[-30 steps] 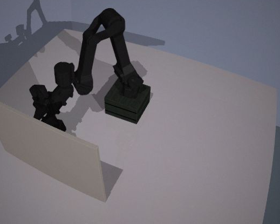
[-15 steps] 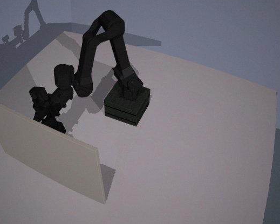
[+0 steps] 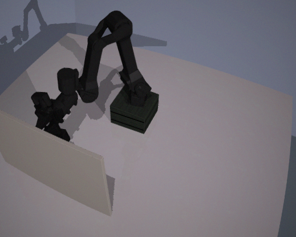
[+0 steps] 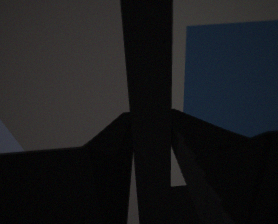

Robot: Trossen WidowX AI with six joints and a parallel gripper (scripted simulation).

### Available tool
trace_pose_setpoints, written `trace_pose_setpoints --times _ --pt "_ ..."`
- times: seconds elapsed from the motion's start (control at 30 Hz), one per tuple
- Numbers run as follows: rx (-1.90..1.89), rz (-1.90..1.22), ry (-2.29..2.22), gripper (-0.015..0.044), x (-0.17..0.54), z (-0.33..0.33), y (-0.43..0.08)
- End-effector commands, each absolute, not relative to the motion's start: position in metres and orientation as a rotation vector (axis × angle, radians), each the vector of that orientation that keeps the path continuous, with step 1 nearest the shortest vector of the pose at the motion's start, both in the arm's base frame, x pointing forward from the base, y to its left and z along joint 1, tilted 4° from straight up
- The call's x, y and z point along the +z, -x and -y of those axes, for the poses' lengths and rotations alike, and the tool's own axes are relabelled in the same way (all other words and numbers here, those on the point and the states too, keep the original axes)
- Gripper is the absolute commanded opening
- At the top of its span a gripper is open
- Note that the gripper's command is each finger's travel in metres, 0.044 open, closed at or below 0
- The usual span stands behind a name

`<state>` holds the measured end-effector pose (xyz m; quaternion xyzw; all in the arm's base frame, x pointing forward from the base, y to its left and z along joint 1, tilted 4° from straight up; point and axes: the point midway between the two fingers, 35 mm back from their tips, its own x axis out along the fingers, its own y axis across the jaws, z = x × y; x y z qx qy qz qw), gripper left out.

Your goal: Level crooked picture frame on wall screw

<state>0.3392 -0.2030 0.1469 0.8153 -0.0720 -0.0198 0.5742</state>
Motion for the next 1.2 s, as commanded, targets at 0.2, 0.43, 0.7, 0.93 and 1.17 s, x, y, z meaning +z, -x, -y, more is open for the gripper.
trace_pose_setpoints --times 0.2,0.43,0.7,0.93,1.17 --pt "-0.037 0.18 -1.901 0.0 0.1537 0.1993 -0.3391" --pt "-0.037 0.18 -1.901 0.0 0.1535 0.1988 -0.3392" --pt "-0.037 0.18 -1.901 0.0 0.153 0.1988 -0.3392" --pt "-0.037 0.18 -1.901 0.0 0.1526 0.1993 -0.3392" --pt "-0.037 0.18 -1.901 0.0 0.1505 0.1995 -0.3393"
